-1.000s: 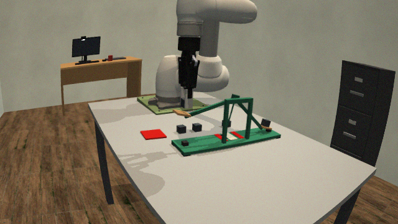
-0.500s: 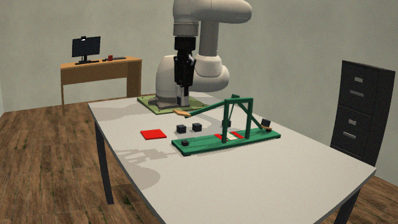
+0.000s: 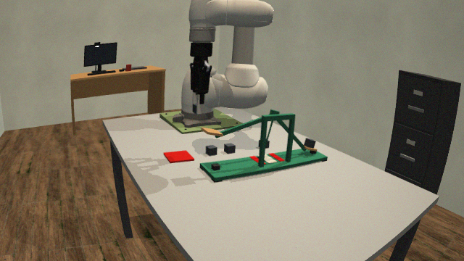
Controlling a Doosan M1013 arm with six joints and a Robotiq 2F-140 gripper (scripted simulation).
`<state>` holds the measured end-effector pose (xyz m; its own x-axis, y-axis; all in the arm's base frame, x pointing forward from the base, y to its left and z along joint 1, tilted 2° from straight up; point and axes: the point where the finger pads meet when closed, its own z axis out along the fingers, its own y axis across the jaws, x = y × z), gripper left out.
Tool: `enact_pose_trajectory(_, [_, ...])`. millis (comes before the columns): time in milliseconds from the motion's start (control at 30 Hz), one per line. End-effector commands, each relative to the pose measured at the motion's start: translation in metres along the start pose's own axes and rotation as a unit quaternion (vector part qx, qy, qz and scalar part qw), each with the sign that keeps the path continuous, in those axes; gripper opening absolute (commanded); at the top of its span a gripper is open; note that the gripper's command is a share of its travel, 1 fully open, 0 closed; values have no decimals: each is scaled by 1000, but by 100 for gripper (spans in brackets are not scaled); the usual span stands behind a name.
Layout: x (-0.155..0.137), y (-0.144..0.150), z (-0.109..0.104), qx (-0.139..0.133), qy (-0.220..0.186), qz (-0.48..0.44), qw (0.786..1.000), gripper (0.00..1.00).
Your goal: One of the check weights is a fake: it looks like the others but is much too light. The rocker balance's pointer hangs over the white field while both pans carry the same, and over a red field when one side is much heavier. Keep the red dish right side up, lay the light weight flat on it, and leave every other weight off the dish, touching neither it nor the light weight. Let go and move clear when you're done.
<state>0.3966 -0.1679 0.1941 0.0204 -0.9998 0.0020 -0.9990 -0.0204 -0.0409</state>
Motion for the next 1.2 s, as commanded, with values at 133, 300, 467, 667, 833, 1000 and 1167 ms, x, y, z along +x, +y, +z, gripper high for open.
enact_pose_trajectory(133, [-3,8,0,1,0,0,1000,24])
enact_pose_trajectory(300, [-68,-8,30,0,0,0,1000,24])
enact_pose_trajectory(467, [-90,-10,40,0,0,0,1000,24])
enact_pose_trajectory(667, [-155,-9,67,0,0,0,1000,24])
enact_pose_trajectory(833, [-195,-3,84,1,0,0,1000,24])
enact_pose_trajectory(1000, [-203,-1,87,1,0,0,1000,24])
enact_pose_trajectory(1167, [-203,-1,87,1,0,0,1000,24])
